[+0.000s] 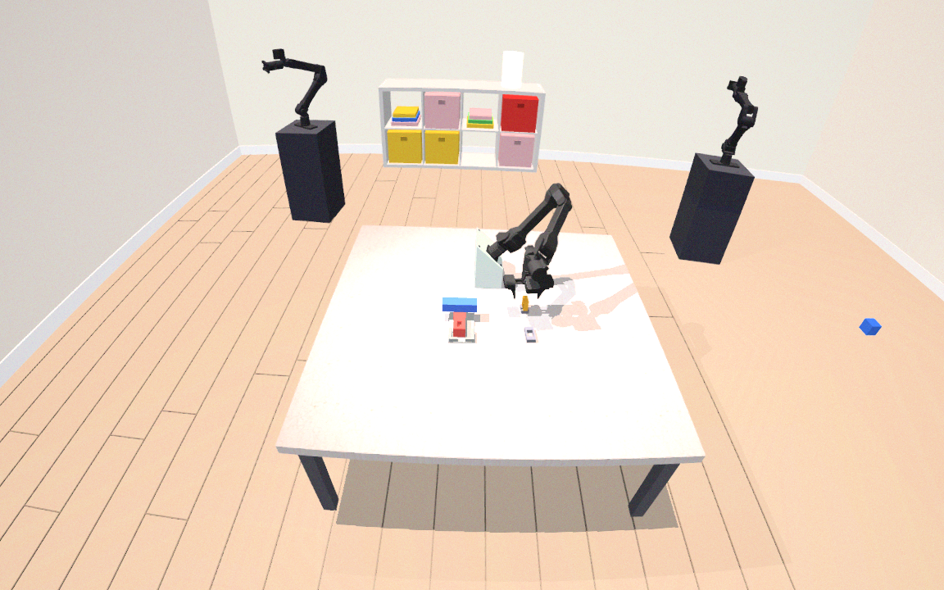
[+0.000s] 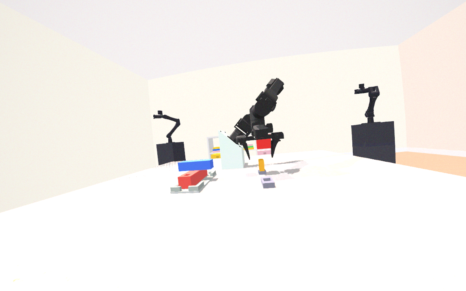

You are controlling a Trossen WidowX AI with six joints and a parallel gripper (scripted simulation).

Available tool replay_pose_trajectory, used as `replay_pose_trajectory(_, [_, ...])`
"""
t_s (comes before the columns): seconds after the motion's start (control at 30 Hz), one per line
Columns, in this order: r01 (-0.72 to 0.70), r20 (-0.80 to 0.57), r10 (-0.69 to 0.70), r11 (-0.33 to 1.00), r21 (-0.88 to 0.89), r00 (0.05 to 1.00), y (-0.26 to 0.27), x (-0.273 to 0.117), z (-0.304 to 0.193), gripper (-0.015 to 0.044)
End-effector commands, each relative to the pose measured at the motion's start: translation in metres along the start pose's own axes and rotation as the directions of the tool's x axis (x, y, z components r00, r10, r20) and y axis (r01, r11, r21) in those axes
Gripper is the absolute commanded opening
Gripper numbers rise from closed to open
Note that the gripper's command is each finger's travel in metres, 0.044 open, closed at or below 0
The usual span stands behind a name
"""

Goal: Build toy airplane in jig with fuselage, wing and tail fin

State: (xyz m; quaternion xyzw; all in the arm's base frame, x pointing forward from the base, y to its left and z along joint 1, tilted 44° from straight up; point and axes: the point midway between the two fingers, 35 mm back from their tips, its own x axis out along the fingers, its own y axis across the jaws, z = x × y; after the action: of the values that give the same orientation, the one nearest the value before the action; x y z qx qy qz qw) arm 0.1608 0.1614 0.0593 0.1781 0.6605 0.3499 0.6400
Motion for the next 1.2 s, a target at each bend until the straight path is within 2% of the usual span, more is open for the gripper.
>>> replay_pose_trajectory(0.0, [0.004, -0.001, -0.004, 1.0, 0.004, 1.0, -0.001, 0.008, 0.0, 0.044])
replay_pose_trajectory(0.7, [-0.001, -0.001, 0.001, 1.0, 0.005, 1.0, 0.0, 0.039, -0.002, 0.044])
replay_pose_trajectory(1.17, [-0.001, -0.001, 0.001, 1.0, 0.005, 1.0, 0.0, 0.039, -0.002, 0.0073])
